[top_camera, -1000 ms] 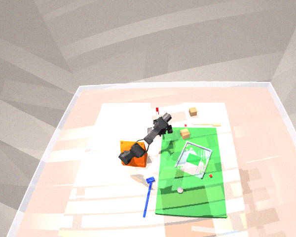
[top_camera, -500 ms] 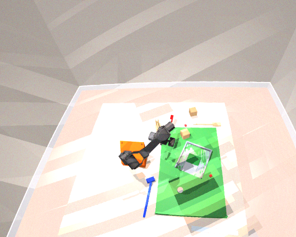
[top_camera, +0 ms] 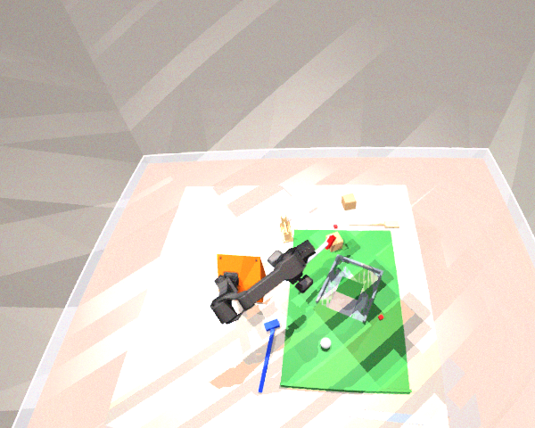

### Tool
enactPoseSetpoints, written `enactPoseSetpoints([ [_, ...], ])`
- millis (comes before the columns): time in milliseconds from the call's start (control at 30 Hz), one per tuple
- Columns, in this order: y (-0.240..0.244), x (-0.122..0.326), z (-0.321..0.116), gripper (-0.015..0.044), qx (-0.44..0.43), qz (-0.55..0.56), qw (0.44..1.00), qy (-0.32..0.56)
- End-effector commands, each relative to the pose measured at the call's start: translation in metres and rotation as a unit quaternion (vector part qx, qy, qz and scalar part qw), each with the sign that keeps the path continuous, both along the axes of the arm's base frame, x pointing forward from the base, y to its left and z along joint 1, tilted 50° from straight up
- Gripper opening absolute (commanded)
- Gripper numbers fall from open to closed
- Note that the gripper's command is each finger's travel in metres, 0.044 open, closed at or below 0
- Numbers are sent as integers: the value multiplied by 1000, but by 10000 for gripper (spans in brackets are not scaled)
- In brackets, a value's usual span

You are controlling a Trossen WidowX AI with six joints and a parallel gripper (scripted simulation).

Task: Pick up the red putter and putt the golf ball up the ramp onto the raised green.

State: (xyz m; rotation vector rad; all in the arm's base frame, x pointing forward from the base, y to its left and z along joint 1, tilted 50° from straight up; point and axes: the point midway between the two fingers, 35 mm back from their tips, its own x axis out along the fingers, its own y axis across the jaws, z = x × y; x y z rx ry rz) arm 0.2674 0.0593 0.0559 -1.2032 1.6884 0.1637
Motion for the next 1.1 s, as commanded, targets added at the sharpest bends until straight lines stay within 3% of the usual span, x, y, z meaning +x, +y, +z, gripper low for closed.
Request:
enactPoseSetpoints([
  [0, -13, -4, 16, 0, -7, -36, 999, -34],
  [533, -75, -34, 82, 0, -39, -207, 958, -193],
  [1067, -129, -86, 132, 0, -73, -357, 865, -346],
])
